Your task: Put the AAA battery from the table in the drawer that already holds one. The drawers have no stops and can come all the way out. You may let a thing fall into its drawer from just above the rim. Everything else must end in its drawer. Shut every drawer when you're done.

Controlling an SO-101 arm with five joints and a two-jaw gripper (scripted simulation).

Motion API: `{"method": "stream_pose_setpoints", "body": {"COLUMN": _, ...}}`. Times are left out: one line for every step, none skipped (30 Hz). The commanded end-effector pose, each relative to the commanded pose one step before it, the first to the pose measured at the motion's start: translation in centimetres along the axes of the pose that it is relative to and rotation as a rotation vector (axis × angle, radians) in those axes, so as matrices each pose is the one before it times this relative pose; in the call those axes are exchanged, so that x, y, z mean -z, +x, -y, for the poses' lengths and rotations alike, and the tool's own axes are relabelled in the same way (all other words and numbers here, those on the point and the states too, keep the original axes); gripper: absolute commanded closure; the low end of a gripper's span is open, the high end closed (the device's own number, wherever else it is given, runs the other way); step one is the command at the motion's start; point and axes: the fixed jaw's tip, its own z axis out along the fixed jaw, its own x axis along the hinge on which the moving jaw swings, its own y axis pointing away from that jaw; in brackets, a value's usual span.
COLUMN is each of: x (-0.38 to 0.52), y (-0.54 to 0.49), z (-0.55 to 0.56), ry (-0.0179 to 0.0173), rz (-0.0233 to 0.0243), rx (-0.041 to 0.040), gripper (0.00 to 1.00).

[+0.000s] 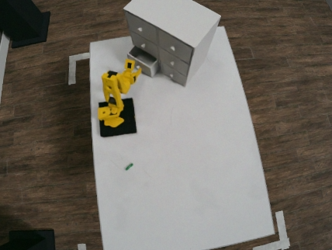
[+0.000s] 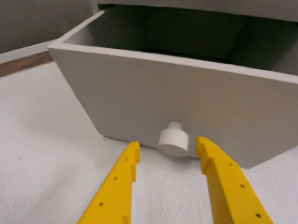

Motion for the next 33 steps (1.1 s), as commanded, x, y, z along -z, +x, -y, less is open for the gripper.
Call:
{"method": "stream_pose_setpoints", "body": {"x": -0.5802, "y": 0.266, "z": 0.36, "ry": 0.01342, "rz": -0.00049, "rx": 0.0056, "gripper": 0.79}}
{"method": "stream_pose_setpoints", "body": {"x": 0.0, "y": 0.0, "z": 0.0, "ry": 0.0, "rz": 0.00001, "rx": 0.0, "gripper": 0.79}}
{"method": "stream_pose_setpoints", "body": {"x": 0.0, "y": 0.0, "z": 0.0, "ry": 0.0, "rz": -0.00001, "rx": 0.0, "gripper": 0.79}}
{"method": "stream_pose_setpoints", "body": {"x": 0.0, "y": 0.0, "z": 0.0, "ry": 0.0, "rz": 0.00001, "rx": 0.0, "gripper": 0.79}}
{"method": "stream_pose_setpoints", "body": {"x": 0.0, "y": 0.0, "z": 0.0, "ry": 0.0, "rz": -0.00001, "rx": 0.0, "gripper": 0.79}}
{"method": "stream_pose_setpoints", "body": {"x": 0.0, "y": 0.0, "z": 0.0, "ry": 0.0, "rz": 0.00001, "rx": 0.0, "gripper": 0.79}}
{"method": "stream_pose_setpoints", "body": {"x": 0.0, "y": 0.0, "z": 0.0, "ry": 0.0, "rz": -0.00001, "rx": 0.0, "gripper": 0.79}}
{"method": "stream_pose_setpoints", "body": {"x": 0.0, "y": 0.0, "z": 0.0, "ry": 0.0, "rz": 0.00001, "rx": 0.0, "gripper": 0.79}}
{"method": "stream_pose_setpoints", "body": {"x": 0.0, "y": 0.0, "z": 0.0, "ry": 0.0, "rz": -0.00001, "rx": 0.0, "gripper": 0.79}}
{"method": "stream_pose_setpoints", "body": {"x": 0.0, "y": 0.0, "z": 0.0, "ry": 0.0, "rz": 0.00001, "rx": 0.0, "gripper": 0.79}}
{"method": "stream_pose_setpoints", "body": {"x": 0.0, "y": 0.0, "z": 0.0, "ry": 0.0, "rz": -0.00001, "rx": 0.0, "gripper": 0.79}}
{"method": "stream_pose_setpoints", "body": {"x": 0.0, "y": 0.0, "z": 0.0, "ry": 0.0, "rz": 0.00001, "rx": 0.0, "gripper": 0.79}}
{"method": "stream_pose_setpoints", "body": {"x": 0.0, "y": 0.0, "z": 0.0, "ry": 0.0, "rz": -0.00001, "rx": 0.0, "gripper": 0.79}}
{"method": "stream_pose_setpoints", "body": {"x": 0.0, "y": 0.0, "z": 0.0, "ry": 0.0, "rz": 0.0, "rx": 0.0, "gripper": 0.79}}
{"method": "stream_pose_setpoints", "body": {"x": 0.0, "y": 0.0, "z": 0.0, "ry": 0.0, "rz": 0.0, "rx": 0.0, "gripper": 0.79}}
{"method": "stream_pose_setpoints", "body": {"x": -0.0044, "y": 0.014, "z": 0.014, "ry": 0.00054, "rz": 0.00001, "rx": -0.0002, "gripper": 0.79}}
{"method": "stream_pose_setpoints", "body": {"x": -0.0043, "y": 0.015, "z": 0.015, "ry": 0.00054, "rz": 0.0, "rx": -0.00019, "gripper": 0.79}}
{"method": "stream_pose_setpoints", "body": {"x": -0.0044, "y": 0.014, "z": 0.014, "ry": 0.00054, "rz": 0.00001, "rx": -0.0002, "gripper": 0.79}}
{"method": "stream_pose_setpoints", "body": {"x": -0.0043, "y": 0.015, "z": 0.015, "ry": 0.00054, "rz": 0.0, "rx": -0.00019, "gripper": 0.79}}
{"method": "stream_pose_setpoints", "body": {"x": -0.0043, "y": 0.014, "z": 0.014, "ry": 0.00054, "rz": 0.00001, "rx": -0.0002, "gripper": 0.79}}
{"method": "stream_pose_setpoints", "body": {"x": -0.0042, "y": 0.015, "z": 0.015, "ry": 0.00054, "rz": 0.0, "rx": -0.00019, "gripper": 0.79}}
{"method": "stream_pose_setpoints", "body": {"x": -0.0042, "y": 0.014, "z": 0.014, "ry": 0.00054, "rz": 0.00001, "rx": -0.0002, "gripper": 0.79}}
{"method": "stream_pose_setpoints", "body": {"x": -0.0042, "y": 0.015, "z": 0.015, "ry": 0.00054, "rz": 0.0, "rx": -0.00019, "gripper": 0.79}}
{"method": "stream_pose_setpoints", "body": {"x": -0.0042, "y": 0.014, "z": 0.014, "ry": 0.00054, "rz": 0.00001, "rx": -0.0002, "gripper": 0.79}}
{"method": "stream_pose_setpoints", "body": {"x": -0.0041, "y": 0.015, "z": 0.015, "ry": 0.00054, "rz": 0.0, "rx": -0.00019, "gripper": 0.79}}
{"method": "stream_pose_setpoints", "body": {"x": -0.0041, "y": 0.015, "z": 0.014, "ry": 0.00054, "rz": 0.00001, "rx": -0.0002, "gripper": 0.79}}
{"method": "stream_pose_setpoints", "body": {"x": -0.0041, "y": 0.015, "z": 0.015, "ry": 0.00054, "rz": 0.0, "rx": -0.00019, "gripper": 0.79}}
{"method": "stream_pose_setpoints", "body": {"x": -0.0041, "y": 0.015, "z": 0.014, "ry": 0.00054, "rz": 0.00001, "rx": -0.0002, "gripper": 0.79}}
{"method": "stream_pose_setpoints", "body": {"x": -0.004, "y": 0.015, "z": 0.015, "ry": 0.00054, "rz": 0.0, "rx": -0.00019, "gripper": 0.79}}
{"method": "stream_pose_setpoints", "body": {"x": -0.004, "y": 0.015, "z": 0.014, "ry": 0.00054, "rz": 0.00001, "rx": -0.0002, "gripper": 0.79}}
{"method": "stream_pose_setpoints", "body": {"x": 0.0, "y": 0.0, "z": 0.0, "ry": 0.0, "rz": 0.0, "rx": 0.0, "gripper": 0.79}}
{"method": "stream_pose_setpoints", "body": {"x": 0.0, "y": 0.0, "z": 0.0, "ry": 0.0, "rz": 0.0, "rx": 0.0, "gripper": 0.79}}
{"method": "stream_pose_setpoints", "body": {"x": -0.0039, "y": 0.015, "z": 0.015, "ry": 0.00054, "rz": 0.0, "rx": -0.00019, "gripper": 0.79}}
